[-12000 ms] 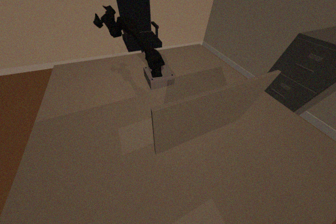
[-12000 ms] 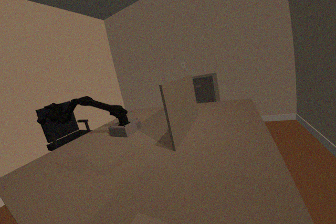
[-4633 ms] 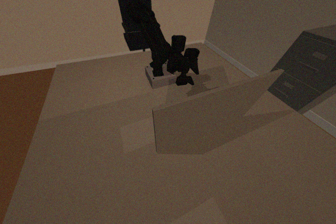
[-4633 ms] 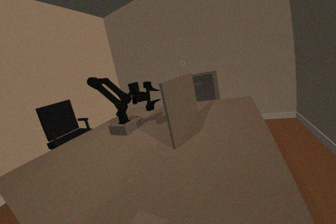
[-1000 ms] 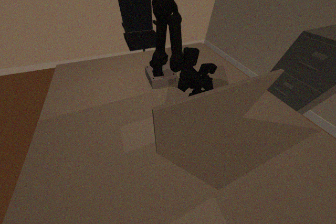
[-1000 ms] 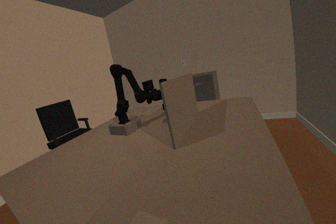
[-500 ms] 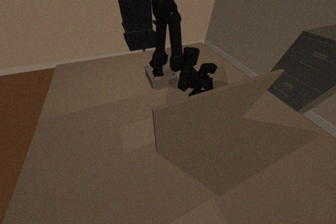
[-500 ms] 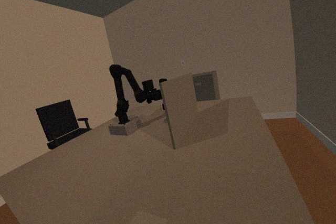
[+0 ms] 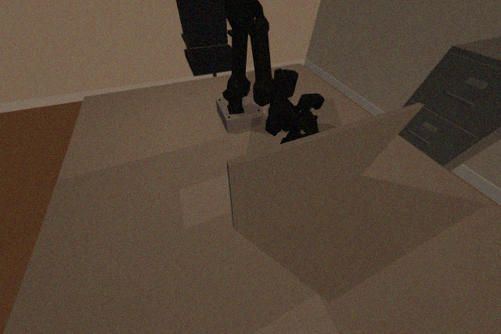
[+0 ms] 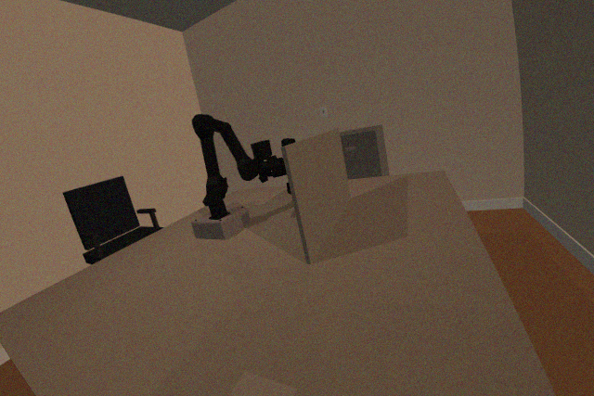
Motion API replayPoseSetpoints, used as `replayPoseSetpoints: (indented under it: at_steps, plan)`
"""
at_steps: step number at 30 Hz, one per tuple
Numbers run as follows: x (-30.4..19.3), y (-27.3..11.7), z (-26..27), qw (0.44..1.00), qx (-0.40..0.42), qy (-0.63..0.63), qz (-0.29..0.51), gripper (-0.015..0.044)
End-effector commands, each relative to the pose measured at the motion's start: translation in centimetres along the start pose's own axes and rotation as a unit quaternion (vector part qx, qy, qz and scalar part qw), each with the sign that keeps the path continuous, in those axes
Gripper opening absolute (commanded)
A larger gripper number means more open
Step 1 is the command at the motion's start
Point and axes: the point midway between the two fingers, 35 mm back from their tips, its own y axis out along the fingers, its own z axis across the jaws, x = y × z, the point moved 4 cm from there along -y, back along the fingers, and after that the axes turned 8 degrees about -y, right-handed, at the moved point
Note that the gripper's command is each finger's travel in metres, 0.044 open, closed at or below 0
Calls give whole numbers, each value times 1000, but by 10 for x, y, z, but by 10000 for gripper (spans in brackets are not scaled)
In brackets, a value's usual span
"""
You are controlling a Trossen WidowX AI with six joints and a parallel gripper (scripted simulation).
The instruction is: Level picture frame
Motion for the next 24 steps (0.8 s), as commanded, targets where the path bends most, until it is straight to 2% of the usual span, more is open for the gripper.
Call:
replayPoseSetpoints:
  at_steps: [1,24]
  plan:
    - [0,0,5,1000,6,0,-1,0]
    - [1,0,9,1000,6,0,-1,0]
